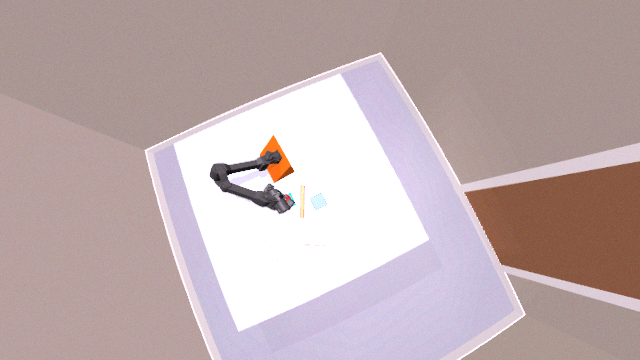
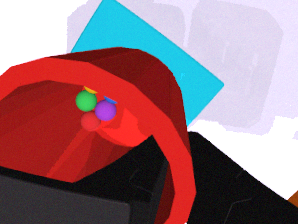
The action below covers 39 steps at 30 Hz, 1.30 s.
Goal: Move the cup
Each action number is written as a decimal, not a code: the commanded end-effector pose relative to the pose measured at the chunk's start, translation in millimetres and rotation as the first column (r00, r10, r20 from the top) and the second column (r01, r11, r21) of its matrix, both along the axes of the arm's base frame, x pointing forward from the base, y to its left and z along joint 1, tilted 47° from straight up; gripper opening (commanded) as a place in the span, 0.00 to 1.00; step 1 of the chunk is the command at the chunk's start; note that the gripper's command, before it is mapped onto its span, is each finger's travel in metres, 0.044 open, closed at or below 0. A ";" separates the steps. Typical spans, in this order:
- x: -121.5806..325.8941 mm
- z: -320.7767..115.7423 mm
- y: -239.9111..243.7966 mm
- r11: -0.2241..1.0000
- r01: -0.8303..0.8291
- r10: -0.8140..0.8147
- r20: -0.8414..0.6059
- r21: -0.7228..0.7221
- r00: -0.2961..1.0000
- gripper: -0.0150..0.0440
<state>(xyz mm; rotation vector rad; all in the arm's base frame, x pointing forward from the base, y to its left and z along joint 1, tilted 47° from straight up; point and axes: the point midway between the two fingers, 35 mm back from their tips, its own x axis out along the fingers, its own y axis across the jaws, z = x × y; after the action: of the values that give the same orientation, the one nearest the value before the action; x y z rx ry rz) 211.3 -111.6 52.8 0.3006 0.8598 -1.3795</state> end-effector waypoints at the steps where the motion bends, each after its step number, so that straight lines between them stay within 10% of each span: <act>1: 0.1 0.3 0.0 1.000 0.001 -0.001 0.001 0.000 1.000 0.34; 4: 0.1 0.3 0.0 1.000 0.001 -0.001 0.001 0.000 1.000 0.47; 39: 2.9 19.3 23.3 1.000 -0.001 0.001 -0.003 0.003 1.000 0.47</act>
<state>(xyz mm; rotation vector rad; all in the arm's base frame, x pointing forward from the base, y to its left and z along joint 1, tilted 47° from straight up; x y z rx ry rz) 212.9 -91.8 68.8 0.2912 0.8674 -1.3772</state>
